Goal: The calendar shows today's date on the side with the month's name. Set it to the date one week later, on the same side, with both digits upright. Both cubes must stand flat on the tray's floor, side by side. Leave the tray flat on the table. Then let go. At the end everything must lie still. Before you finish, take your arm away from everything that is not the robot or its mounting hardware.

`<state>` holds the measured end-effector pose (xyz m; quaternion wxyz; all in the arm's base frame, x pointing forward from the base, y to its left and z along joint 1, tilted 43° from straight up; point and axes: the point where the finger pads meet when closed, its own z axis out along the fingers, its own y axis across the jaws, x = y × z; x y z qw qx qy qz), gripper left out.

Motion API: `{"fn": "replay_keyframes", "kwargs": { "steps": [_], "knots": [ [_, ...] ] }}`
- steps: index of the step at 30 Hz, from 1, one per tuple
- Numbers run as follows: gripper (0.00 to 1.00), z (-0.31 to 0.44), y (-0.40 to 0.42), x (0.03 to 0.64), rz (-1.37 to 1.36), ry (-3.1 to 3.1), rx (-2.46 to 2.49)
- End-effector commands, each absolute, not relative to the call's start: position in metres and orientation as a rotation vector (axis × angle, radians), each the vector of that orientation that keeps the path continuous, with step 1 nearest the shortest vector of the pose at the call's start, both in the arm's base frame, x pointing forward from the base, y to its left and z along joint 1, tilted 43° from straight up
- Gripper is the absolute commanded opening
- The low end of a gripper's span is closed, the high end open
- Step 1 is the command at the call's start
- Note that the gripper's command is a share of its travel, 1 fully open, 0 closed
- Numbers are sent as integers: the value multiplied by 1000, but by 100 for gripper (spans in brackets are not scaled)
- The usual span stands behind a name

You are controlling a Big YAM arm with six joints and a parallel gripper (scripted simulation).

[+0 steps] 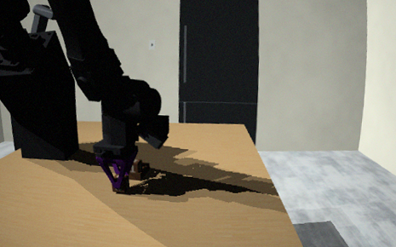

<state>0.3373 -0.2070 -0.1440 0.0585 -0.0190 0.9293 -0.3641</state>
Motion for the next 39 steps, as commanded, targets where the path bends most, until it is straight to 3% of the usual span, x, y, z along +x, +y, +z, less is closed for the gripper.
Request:
{"fn": "replay_keyframes", "kwargs": {
  "steps": [1,39],
  "knots": [
    [25,-144,-203,346,-1101,2799,-85],
    [25,-145,-201,345,-1098,2810,-91]
  ]
}}
